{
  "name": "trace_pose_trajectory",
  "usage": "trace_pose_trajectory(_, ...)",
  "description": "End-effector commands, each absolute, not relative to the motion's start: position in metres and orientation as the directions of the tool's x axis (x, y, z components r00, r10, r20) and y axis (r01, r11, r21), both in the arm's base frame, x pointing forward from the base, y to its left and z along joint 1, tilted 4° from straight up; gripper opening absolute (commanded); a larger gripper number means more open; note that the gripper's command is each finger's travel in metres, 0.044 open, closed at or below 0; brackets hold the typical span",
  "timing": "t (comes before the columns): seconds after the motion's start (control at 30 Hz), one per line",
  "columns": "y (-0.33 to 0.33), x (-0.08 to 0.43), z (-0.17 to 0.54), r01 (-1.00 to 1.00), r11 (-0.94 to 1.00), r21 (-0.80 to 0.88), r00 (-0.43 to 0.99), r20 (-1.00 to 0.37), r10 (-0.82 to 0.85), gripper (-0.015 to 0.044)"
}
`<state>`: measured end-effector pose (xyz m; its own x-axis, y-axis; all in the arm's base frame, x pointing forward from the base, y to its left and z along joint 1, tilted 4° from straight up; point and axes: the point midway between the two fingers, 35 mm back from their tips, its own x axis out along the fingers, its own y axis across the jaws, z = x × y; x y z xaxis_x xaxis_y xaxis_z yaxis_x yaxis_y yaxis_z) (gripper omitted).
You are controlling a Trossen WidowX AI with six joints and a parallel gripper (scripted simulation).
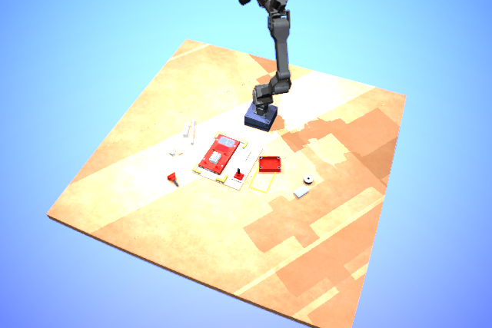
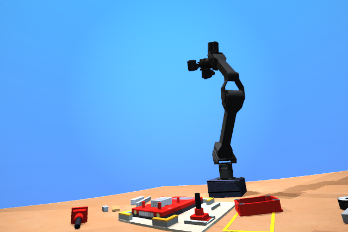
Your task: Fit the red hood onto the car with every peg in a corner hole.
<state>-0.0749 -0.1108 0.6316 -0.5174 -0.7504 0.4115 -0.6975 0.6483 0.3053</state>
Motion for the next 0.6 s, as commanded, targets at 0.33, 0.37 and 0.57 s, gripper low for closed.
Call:
trace_pose_trajectory(0.33,-0.190,-0.076,0.580,-0.861,0.342,0.377,-0.285,0.199,-0.938,0.0440)
trace_pose_trajectory(0.37,-0.198,-0.073,0.573,-0.870,0.305,0.388,-0.255,0.176,-0.951,0.0440)
trace_pose_trajectory(0.57,-0.248,-0.042,0.533,-0.891,0.065,0.448,-0.058,0.030,-0.998,0.0440)
